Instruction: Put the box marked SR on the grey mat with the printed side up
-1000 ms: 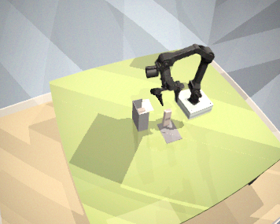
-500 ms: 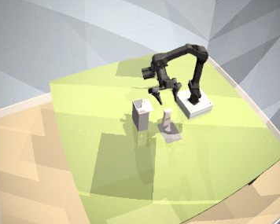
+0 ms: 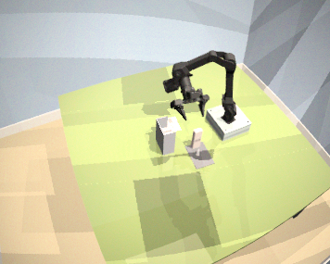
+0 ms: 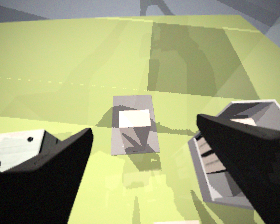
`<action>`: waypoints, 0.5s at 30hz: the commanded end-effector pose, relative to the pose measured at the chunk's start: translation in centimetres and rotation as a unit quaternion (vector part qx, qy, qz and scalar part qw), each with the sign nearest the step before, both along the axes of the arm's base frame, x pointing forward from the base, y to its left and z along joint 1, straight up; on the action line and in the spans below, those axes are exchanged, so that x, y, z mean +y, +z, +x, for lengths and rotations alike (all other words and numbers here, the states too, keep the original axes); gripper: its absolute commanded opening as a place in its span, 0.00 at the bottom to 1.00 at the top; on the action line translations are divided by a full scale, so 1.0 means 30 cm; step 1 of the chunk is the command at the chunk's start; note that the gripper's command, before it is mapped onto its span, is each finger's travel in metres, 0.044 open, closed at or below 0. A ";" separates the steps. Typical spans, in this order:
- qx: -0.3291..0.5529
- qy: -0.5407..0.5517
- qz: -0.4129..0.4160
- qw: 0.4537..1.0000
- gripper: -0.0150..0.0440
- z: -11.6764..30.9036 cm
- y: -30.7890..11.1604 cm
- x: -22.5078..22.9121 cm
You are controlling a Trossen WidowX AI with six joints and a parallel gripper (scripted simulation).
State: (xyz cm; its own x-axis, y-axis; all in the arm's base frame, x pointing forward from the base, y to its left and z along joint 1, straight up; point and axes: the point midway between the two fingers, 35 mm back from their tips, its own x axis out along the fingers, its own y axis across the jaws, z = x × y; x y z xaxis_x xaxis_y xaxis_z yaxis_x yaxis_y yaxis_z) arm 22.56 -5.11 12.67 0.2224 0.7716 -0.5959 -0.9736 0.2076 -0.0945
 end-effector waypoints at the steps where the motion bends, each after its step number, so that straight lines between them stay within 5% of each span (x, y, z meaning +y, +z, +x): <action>1: 0.000 0.000 0.005 1.000 1.00 -0.011 -0.014 -0.044; 15: -0.002 0.005 0.030 1.000 1.00 -0.038 -0.067 -0.130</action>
State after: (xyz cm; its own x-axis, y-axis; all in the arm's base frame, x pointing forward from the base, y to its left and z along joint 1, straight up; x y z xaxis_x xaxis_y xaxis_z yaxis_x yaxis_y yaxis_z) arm 21.45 -8.87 11.04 0.2251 0.8015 -0.5540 -0.9732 0.2124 -0.0882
